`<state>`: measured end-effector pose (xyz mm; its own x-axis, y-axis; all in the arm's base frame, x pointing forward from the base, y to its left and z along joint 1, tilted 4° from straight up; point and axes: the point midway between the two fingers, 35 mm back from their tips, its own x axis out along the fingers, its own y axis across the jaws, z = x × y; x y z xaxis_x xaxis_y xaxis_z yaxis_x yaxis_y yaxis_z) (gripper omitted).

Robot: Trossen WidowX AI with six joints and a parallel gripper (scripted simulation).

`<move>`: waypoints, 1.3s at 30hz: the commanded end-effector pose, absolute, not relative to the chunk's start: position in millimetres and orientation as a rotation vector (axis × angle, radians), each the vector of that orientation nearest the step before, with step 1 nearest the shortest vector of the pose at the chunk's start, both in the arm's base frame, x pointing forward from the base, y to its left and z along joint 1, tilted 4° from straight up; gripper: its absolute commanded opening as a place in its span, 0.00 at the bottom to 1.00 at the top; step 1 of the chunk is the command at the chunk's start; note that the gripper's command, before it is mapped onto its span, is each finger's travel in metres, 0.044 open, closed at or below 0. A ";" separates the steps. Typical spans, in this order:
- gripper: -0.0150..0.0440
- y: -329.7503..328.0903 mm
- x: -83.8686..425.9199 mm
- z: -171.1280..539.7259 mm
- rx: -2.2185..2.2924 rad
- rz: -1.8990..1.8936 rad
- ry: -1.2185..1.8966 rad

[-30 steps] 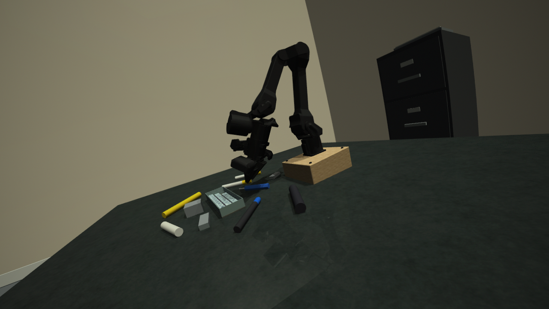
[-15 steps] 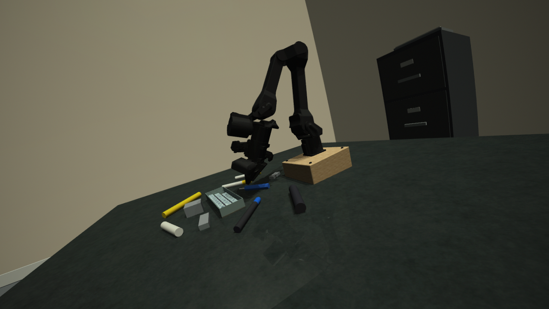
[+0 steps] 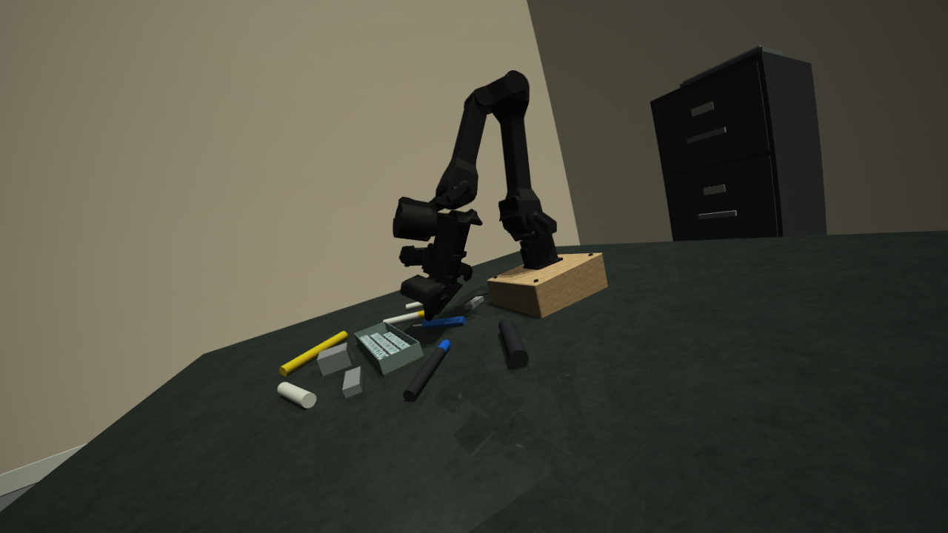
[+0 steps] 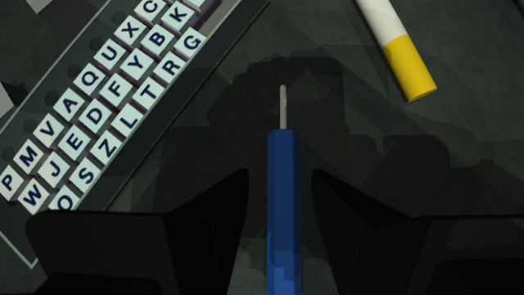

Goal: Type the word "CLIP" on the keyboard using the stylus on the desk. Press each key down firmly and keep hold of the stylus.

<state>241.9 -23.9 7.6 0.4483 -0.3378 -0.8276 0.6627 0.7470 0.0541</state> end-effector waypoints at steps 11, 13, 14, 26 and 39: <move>0.51 -24.8 240.1 -1.1 0.391 -0.644 0.923; 0.51 -24.8 240.1 -1.4 0.391 -0.644 0.923; 0.51 -24.8 240.2 -1.8 0.391 -0.644 0.923; 0.51 -24.9 240.5 -7.2 0.391 -0.644 0.923; 0.51 -24.9 240.7 -9.5 0.391 -0.644 0.923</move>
<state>242.3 -24.3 -6.9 0.4455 -0.3389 -0.8286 0.6631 0.7468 0.0511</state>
